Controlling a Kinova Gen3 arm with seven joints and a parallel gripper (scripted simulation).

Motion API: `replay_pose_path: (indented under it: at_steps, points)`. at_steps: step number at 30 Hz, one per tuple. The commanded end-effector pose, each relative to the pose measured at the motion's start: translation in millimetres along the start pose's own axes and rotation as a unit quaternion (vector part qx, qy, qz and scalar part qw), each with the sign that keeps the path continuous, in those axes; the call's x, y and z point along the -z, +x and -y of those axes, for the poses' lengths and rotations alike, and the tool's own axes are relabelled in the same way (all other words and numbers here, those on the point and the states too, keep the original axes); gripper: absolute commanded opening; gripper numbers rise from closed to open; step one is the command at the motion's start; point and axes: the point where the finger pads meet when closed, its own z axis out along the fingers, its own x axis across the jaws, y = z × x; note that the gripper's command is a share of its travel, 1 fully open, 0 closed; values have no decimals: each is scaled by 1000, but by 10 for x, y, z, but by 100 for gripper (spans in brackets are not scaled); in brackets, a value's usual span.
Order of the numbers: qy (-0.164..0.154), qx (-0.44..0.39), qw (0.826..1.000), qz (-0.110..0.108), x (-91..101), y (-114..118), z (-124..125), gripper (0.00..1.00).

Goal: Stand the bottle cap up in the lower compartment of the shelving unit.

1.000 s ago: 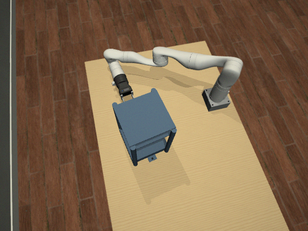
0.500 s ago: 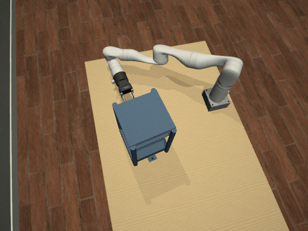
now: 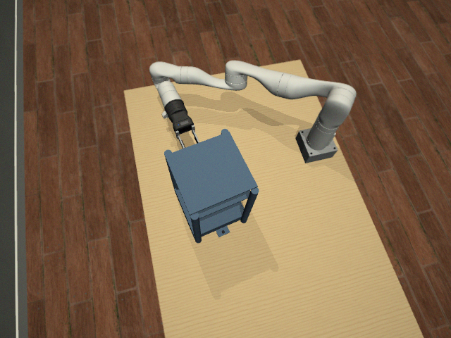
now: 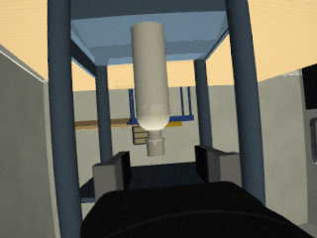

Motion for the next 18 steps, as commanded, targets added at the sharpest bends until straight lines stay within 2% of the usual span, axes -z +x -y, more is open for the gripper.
replay_pose_path:
  at_steps: [1, 18]
  points:
    - [1, 2, 1000, 4, 23, -12, -145, 100]
    - [1, 2, 1000, 4, 27, -16, -279, 100]
